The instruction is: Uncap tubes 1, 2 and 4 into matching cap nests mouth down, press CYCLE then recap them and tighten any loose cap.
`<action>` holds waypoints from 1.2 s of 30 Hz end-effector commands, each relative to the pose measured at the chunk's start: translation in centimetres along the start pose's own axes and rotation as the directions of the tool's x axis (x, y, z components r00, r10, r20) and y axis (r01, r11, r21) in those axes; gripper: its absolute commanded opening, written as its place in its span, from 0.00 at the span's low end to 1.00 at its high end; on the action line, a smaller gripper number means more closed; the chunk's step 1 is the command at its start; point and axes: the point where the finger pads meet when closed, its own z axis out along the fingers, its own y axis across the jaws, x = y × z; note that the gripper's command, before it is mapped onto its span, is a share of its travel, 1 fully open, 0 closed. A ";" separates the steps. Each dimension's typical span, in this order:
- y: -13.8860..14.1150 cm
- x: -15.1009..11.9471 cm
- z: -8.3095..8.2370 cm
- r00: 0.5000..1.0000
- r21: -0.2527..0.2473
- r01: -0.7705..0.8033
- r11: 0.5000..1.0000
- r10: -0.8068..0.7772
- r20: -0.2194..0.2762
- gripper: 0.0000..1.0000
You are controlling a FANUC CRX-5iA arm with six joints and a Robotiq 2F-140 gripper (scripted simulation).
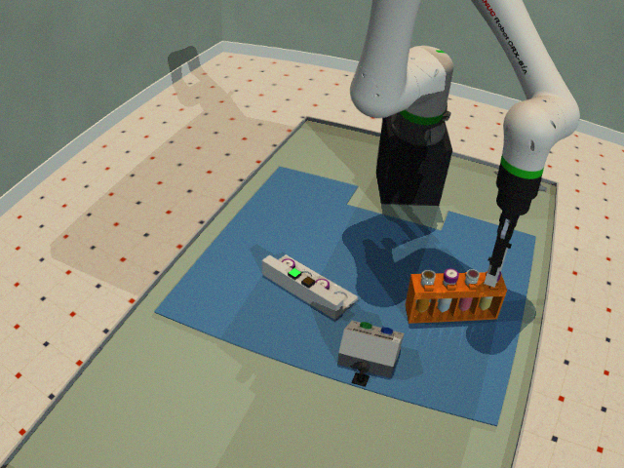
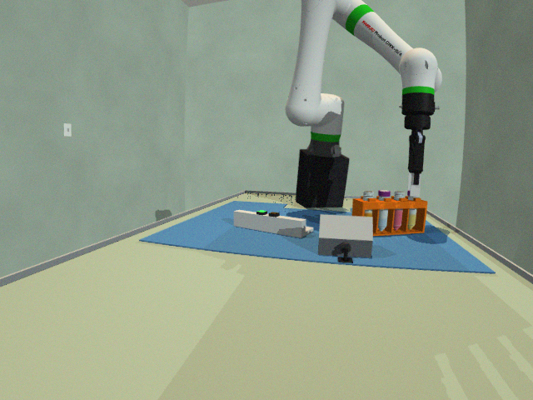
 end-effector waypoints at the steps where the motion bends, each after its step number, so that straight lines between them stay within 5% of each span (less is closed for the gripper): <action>1: 0.0 0.0 0.0 1.000 0.000 0.000 1.000 0.000 0.000 0.35; 5: 0.0 0.0 -0.1 0.969 0.000 0.247 0.969 -0.247 0.000 0.35; 13: 0.0 0.0 -0.1 0.879 0.001 0.477 0.879 -0.477 0.000 0.35; 19: 0.0 0.0 -0.1 0.674 0.000 0.739 0.674 -0.739 0.000 0.35; 26: 0.0 0.0 -0.1 0.674 0.000 0.739 0.674 -0.739 0.000 0.35; 27: 0.0 0.0 -0.1 0.674 0.000 0.739 0.674 -0.739 0.000 0.00; 36: 0.0 0.0 -0.1 0.674 0.000 0.739 0.674 -0.739 0.000 0.00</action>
